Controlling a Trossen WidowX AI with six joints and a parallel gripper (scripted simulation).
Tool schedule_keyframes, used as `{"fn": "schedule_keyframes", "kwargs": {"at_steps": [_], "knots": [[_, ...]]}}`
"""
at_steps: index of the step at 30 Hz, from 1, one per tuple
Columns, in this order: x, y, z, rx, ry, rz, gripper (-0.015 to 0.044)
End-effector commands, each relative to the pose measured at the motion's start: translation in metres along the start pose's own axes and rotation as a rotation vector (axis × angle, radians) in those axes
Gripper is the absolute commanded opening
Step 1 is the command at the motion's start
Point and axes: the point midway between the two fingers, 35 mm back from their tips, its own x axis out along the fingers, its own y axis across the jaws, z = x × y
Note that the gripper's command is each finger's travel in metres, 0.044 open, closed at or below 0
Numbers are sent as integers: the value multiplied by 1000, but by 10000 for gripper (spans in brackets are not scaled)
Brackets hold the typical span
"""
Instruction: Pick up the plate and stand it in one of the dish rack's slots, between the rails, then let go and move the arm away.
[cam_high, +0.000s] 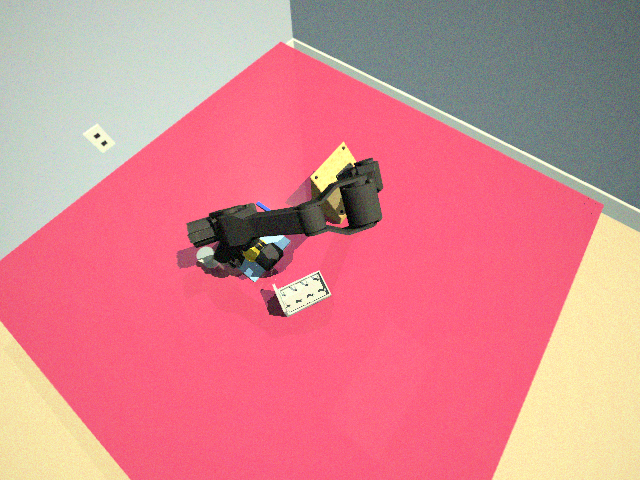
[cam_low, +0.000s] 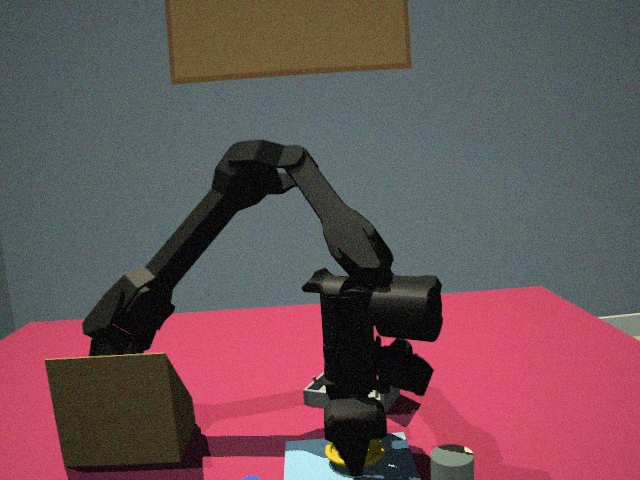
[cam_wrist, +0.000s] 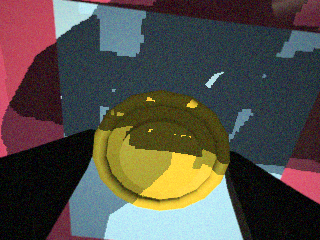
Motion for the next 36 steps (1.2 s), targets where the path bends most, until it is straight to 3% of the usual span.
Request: {"fn": "schedule_keyframes", "kwargs": {"at_steps": [1,6,18,36], "knots": [[0,0,0,3,-2,4,344],[0,0,0,3,-2,4,311],[-45,-5,10,5,-4,-5,0],[-125,-9,15,6,-3,-8,0]]}}
